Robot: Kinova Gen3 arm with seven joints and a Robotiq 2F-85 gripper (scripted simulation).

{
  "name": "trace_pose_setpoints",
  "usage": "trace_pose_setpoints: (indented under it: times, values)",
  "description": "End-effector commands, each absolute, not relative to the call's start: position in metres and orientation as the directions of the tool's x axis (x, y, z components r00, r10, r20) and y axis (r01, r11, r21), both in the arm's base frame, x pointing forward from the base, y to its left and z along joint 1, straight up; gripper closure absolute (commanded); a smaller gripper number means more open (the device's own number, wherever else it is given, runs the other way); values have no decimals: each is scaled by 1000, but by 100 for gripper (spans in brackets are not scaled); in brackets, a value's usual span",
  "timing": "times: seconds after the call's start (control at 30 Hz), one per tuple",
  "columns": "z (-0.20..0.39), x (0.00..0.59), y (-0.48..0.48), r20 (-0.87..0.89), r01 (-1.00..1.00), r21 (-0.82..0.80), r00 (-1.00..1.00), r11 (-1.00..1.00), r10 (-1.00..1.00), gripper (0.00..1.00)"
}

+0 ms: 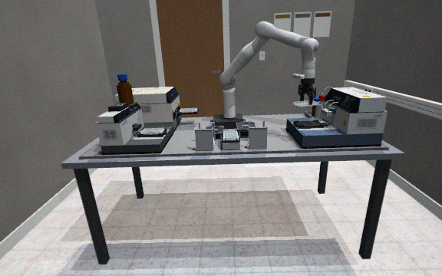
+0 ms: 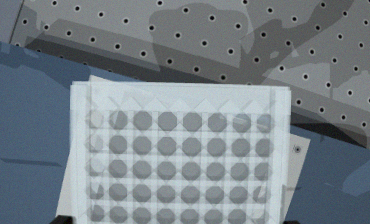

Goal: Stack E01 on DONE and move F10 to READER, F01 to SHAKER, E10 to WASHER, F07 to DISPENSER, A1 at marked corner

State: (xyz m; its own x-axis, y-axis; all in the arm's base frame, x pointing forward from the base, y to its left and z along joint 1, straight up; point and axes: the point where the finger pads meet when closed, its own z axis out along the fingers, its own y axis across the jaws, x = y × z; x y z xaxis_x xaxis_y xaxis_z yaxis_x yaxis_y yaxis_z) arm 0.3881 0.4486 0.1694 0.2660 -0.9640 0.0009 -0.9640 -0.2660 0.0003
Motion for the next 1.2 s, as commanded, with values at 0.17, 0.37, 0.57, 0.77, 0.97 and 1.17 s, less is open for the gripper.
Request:
trace_pose_setpoints:
  times: [0.17,0.37,0.57,0.77,0.97,1.17]
  values:
    - [167,384,476,6,-983,8,184,-184,-983,6]
    - [167,384,476,7,-992,8,126,-126,-992,6]
    - [167,384,475,7,-998,7,57,-57,-998,6]
    - [167,384,475,7,-1000,7,10,-10,-1000,6]
    - [167,387,475,6,-1000,1,8,-8,-1000,6]
    - [167,387,475,6,-1000,1,8,-8,-1000,6]
